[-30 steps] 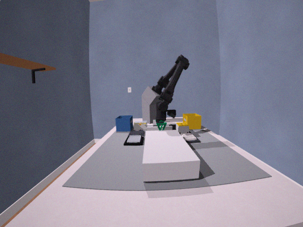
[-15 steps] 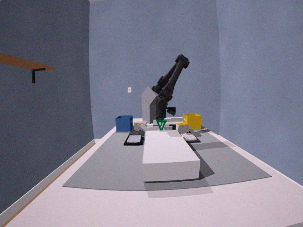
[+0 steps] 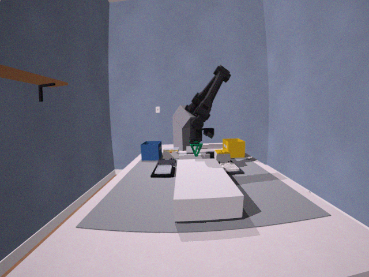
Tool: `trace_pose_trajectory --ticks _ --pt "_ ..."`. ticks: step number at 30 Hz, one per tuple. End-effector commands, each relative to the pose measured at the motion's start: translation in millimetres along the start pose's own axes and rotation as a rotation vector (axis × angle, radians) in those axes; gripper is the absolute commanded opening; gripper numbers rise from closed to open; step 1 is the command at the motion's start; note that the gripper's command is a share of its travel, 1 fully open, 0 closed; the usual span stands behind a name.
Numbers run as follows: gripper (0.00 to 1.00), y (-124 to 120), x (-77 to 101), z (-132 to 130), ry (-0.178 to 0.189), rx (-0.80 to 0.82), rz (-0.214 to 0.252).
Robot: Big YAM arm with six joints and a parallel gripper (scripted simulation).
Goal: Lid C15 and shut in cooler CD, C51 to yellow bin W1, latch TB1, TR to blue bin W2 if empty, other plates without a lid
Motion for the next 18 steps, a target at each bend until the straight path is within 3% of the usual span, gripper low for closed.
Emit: trace_pose_trajectory --ticks 1,11,18 --pt "1.0 -4.7 25.6 -5.5 -0.023 -0.001 0.012" --pt "1.0 -5.7 29.2 -1.8 -0.011 -0.006 0.009" --pt "1.0 -3.5 44.9 -5.0 -0.022 0.001 0.011"
Point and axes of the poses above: the point where the finger pads meet when closed, its own x axis back along the fingers, its own z axis across the jaws, y = z × x, the point moved 10 cm from there along x, back along the fingers, and after that the axes turned 10 degrees about x, right-handed, at the moved point
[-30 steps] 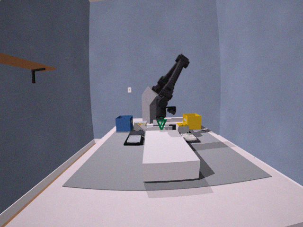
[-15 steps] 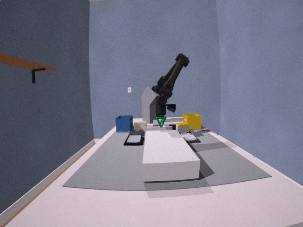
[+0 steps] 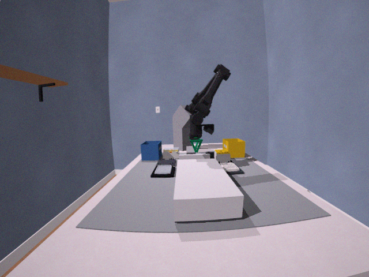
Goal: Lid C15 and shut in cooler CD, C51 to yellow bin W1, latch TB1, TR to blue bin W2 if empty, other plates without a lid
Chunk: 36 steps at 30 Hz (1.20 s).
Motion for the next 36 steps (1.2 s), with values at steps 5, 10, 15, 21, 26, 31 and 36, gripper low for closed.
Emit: trace_pose_trajectory --ticks 5,10,15,21,26,31,36 --pt "1.0 -5.4 24.7 -1.4 -0.012 -0.005 0.009" --pt "1.0 -0.2 17.0 1.8 0.008 0.0 -0.003" --pt "1.0 -4.1 39.8 -3.3 -0.02 -0.001 0.011" --pt "1.0 -1.1 37.6 -0.3 -0.003 0.0 0.002" --pt "1.0 -4.1 25.8 5.5 0.019 -0.013 -0.003" --pt "1.0 -3.7 27.2 1.3 0.012 -0.008 -0.002" --pt "1.0 -3.7 27.2 1.3 0.012 -0.008 -0.002"
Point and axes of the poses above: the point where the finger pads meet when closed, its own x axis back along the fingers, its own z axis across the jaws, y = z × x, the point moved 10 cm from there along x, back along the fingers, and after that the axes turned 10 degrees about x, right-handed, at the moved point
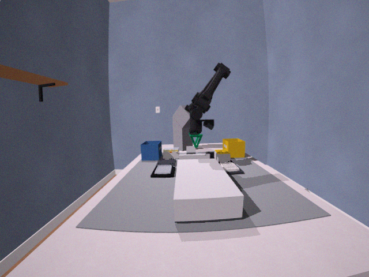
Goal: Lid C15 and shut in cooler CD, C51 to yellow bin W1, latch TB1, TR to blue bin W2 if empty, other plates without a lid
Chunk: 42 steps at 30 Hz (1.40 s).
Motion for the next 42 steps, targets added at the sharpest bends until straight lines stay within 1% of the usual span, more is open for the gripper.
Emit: trace_pose_trajectory --ticks 1,27,28,29,32,38,41,42 --pt "1.0 -3.8 0.5 0.9 0.01 -0.007 -0.002" --pt "1.0 -3.8 0.5 0.9 0.01 -0.007 -0.002" --pt "0.0 -0.7 5.3 1.6 -0.009 0.007 0.001" --pt "0.0 7.5 11.7 -0.7 -0.03 0.023 0.002" --pt "0.0 15.1 6.0 11.0 -0.023 0.023 -0.004" --pt "0.0 17.0 0.4 36.4 -0.017 0.015 -0.004" --pt "0.0 18.4 1.2 39.5 -0.02 0.017 -0.004" --pt "0.0 14.7 -6.1 48.0 -0.005 0.011 -0.006"
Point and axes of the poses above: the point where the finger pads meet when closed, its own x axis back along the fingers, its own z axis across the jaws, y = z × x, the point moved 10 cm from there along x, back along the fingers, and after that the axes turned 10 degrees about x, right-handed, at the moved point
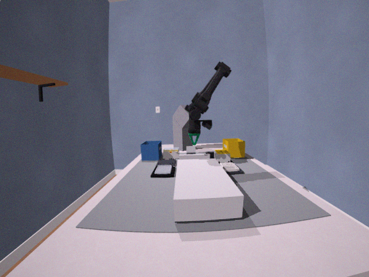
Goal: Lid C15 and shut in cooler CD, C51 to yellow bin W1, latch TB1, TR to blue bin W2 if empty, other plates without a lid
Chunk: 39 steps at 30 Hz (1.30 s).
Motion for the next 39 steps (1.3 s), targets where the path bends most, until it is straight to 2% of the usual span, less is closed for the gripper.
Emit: trace_pose_trajectory --ticks 1,12,16,17,18,26,29,33,34,39 --pt "0.0 14.4 3.6 -0.6 -0.029 0.03 -0.004" --pt "0.0 19.0 -4.9 45.0 -0.022 0.022 -0.005" --pt "0.0 21.5 -4.0 51.5 -0.026 0.026 -0.005" --pt "0.0 18.9 -9.4 59.1 -0.014 0.022 -0.006" --pt "0.0 22.6 -5.2 59.5 -0.026 0.027 -0.004" --pt "0.0 24.3 -13.9 95.0 -0.013 0.015 -0.006" --pt "0.0 28.7 -11.4 103.5 -0.024 0.023 -0.005" --pt "0.0 28.9 -12.1 106.3 -0.023 0.027 -0.006" --pt "0.0 25.5 -16.2 100.4 -0.024 0.028 -0.006" --pt "0.0 20.0 -12.0 106.4 -0.016 0.011 0.0"
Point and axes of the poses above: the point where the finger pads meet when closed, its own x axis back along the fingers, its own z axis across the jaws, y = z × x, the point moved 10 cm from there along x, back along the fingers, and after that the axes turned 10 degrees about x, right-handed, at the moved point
